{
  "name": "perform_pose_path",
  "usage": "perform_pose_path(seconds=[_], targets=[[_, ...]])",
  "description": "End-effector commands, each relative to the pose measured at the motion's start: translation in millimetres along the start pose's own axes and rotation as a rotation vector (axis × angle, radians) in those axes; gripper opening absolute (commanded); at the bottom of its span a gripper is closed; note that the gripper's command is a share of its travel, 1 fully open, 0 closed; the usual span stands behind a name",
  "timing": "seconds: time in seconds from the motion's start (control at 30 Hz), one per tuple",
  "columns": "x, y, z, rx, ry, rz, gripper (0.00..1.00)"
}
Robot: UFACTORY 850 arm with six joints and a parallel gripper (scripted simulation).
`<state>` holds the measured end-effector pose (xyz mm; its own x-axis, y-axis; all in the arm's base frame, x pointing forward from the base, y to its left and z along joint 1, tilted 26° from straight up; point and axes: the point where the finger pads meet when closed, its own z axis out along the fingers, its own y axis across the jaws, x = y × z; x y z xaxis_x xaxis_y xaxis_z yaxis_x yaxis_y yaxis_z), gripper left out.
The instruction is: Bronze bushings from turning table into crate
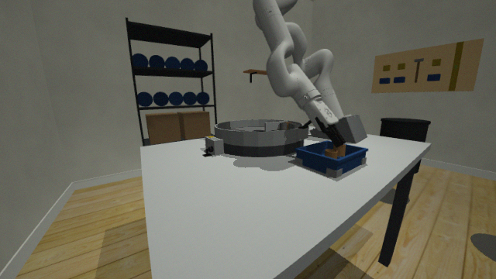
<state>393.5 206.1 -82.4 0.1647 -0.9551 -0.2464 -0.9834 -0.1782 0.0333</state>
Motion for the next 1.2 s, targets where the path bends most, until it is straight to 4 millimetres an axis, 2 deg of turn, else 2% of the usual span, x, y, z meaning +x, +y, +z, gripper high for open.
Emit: perform_pose_path(seconds=[0.0,1.17], targets=[[1.6,-0.8,2.3,0.004,-0.001,-0.001,0.00],[4.5,-0.8,5.5,0.004,-0.001,-0.001,0.00]])
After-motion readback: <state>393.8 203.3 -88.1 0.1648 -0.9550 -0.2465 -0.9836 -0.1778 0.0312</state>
